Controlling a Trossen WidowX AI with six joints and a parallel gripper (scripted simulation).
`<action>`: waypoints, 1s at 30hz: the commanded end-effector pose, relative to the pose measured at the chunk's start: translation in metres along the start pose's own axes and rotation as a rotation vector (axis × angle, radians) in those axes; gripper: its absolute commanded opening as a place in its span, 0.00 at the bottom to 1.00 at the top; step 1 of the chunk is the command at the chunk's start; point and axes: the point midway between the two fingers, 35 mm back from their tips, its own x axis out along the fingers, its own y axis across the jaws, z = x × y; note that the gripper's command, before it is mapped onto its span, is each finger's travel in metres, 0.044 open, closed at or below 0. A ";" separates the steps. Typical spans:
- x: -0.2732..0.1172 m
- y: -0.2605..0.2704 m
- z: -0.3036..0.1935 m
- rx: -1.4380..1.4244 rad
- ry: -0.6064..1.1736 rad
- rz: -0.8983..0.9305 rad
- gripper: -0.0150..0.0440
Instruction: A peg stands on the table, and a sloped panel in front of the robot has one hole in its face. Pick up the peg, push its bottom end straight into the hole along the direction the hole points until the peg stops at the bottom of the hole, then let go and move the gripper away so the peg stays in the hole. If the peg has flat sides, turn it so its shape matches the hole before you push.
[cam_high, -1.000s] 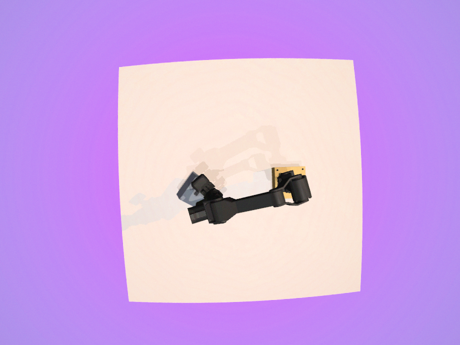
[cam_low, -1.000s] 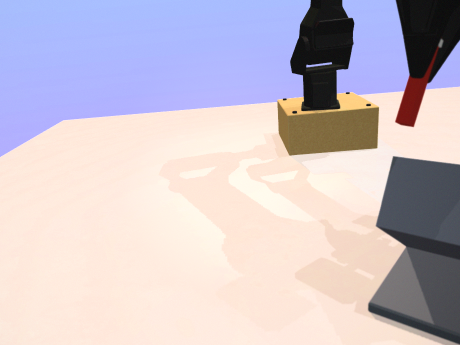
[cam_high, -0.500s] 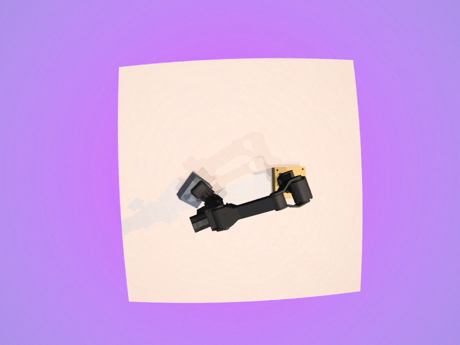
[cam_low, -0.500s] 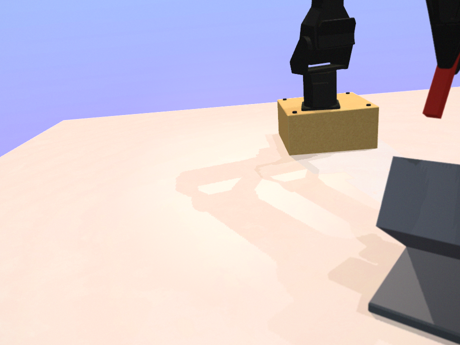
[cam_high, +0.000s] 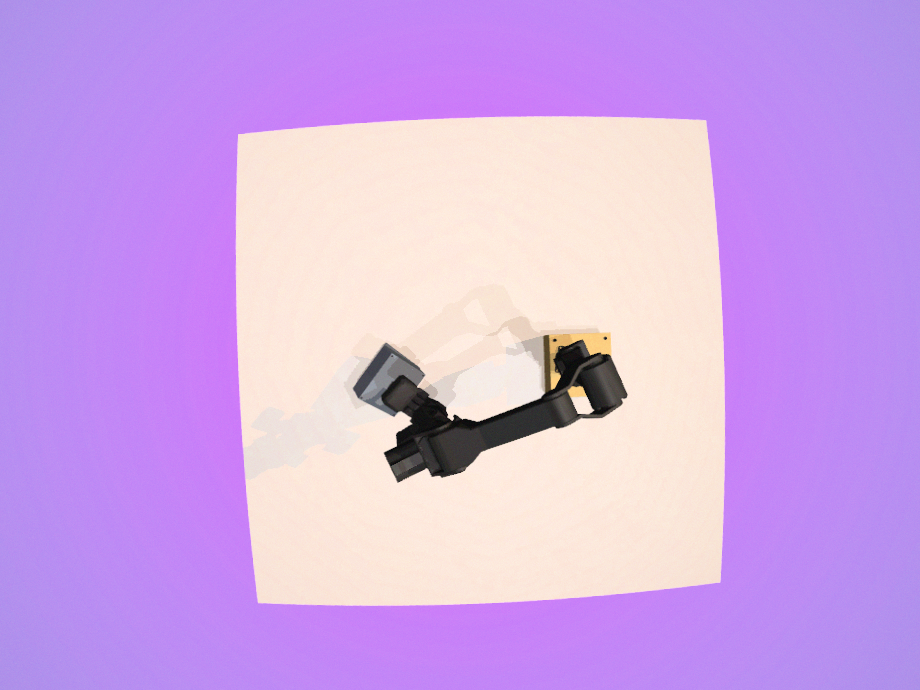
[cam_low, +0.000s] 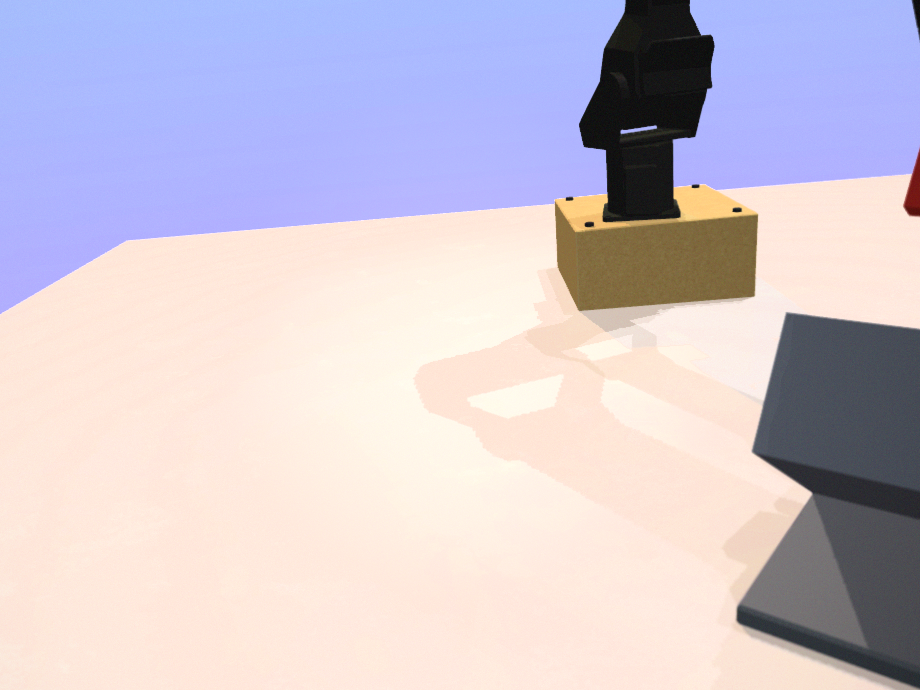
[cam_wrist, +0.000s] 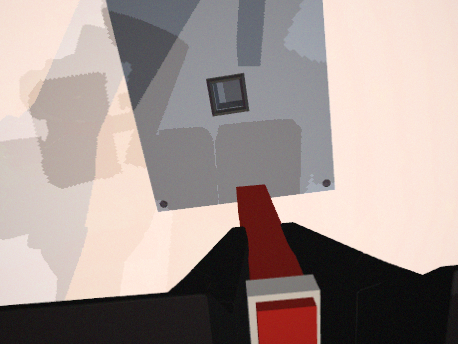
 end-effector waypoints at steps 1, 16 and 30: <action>-0.004 0.001 0.004 -0.004 -0.011 -0.015 0.25; -0.015 0.011 0.018 -0.046 -0.043 -0.054 0.25; 0.010 0.012 0.026 -0.061 -0.057 -0.069 0.25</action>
